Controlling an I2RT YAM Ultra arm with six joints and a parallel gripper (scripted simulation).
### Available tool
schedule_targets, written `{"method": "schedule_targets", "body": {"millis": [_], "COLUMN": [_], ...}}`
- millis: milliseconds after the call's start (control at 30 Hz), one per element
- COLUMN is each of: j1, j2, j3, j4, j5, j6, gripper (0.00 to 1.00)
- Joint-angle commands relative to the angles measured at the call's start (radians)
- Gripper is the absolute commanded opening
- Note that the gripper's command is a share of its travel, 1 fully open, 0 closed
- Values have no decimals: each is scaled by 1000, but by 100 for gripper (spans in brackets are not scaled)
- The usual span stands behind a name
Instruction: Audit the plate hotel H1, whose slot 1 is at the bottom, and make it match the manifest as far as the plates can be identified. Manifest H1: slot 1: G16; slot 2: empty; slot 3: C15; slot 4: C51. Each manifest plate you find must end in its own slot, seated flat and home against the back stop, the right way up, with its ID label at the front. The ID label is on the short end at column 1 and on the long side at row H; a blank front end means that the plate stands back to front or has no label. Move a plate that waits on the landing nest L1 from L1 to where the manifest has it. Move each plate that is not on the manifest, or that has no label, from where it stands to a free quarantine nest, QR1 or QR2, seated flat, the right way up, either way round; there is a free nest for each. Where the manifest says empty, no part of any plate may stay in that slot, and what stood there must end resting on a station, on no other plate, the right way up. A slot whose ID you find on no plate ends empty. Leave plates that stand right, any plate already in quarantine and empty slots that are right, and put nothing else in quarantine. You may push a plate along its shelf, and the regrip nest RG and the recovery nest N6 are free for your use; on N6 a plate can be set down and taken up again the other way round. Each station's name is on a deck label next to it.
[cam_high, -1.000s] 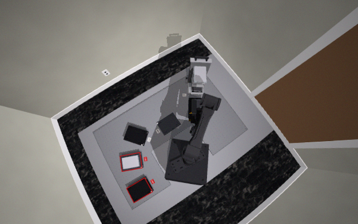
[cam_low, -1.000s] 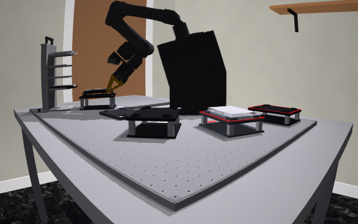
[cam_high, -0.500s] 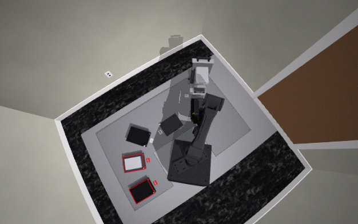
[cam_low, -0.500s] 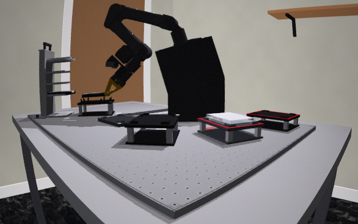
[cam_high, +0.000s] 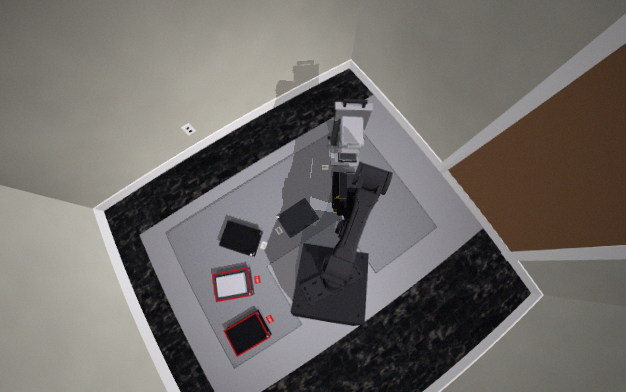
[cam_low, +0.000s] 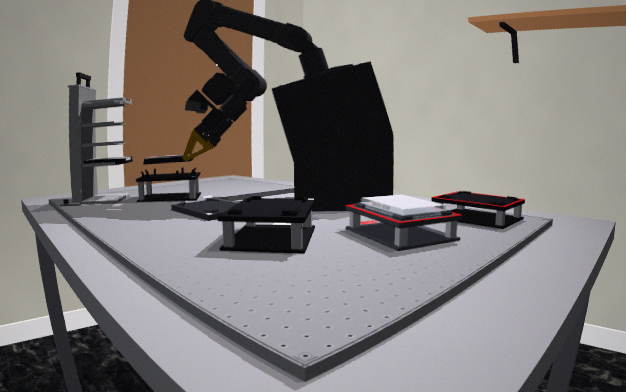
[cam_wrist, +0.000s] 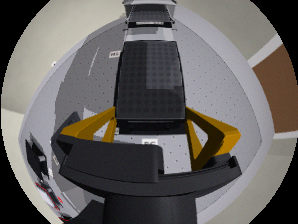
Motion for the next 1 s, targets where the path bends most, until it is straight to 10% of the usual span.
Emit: {"method": "schedule_targets", "body": {"millis": [0,967], "j1": [-1,-8], "j2": [-24,-167], "j3": [-12,-76], "j4": [-2,-82], "j5": [-8,-14], "j6": [-1,-5], "gripper": [86,86]}}
